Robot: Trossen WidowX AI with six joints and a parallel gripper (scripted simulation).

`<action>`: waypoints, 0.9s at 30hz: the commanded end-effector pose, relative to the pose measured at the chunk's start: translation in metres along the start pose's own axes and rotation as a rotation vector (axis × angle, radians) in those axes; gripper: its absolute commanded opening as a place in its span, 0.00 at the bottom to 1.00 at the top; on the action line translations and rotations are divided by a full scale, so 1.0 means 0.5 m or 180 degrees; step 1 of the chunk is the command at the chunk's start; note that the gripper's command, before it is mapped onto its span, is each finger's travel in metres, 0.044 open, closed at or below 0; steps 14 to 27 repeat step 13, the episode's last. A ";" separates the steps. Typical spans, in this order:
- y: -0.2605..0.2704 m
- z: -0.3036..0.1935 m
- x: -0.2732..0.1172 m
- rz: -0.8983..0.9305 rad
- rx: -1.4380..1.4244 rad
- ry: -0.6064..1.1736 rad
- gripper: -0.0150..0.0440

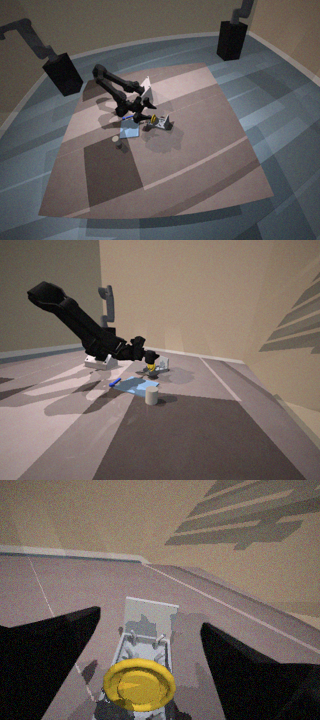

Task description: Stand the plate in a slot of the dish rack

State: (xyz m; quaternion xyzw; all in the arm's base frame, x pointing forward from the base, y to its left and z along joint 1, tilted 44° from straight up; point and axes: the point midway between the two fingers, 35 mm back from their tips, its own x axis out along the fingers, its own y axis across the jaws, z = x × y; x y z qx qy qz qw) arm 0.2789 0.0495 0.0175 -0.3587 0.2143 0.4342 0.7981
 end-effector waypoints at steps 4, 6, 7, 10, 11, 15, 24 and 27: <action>-0.002 0.124 -0.013 -0.0047 0.0046 -0.0074 0.93; -0.002 0.124 -0.013 -0.0047 0.0046 -0.0074 0.93; -0.002 0.124 -0.013 -0.0047 0.0046 -0.0074 0.93; -0.002 0.124 -0.013 -0.0044 0.0054 -0.0069 0.93; -0.001 0.124 -0.013 -0.0036 0.0077 -0.0054 0.93; 0.001 0.125 -0.011 -0.0004 0.0167 0.0009 0.93; 0.001 0.125 -0.011 -0.0004 0.0167 0.0009 0.93; 0.001 0.125 -0.011 -0.0004 0.0167 0.0009 0.93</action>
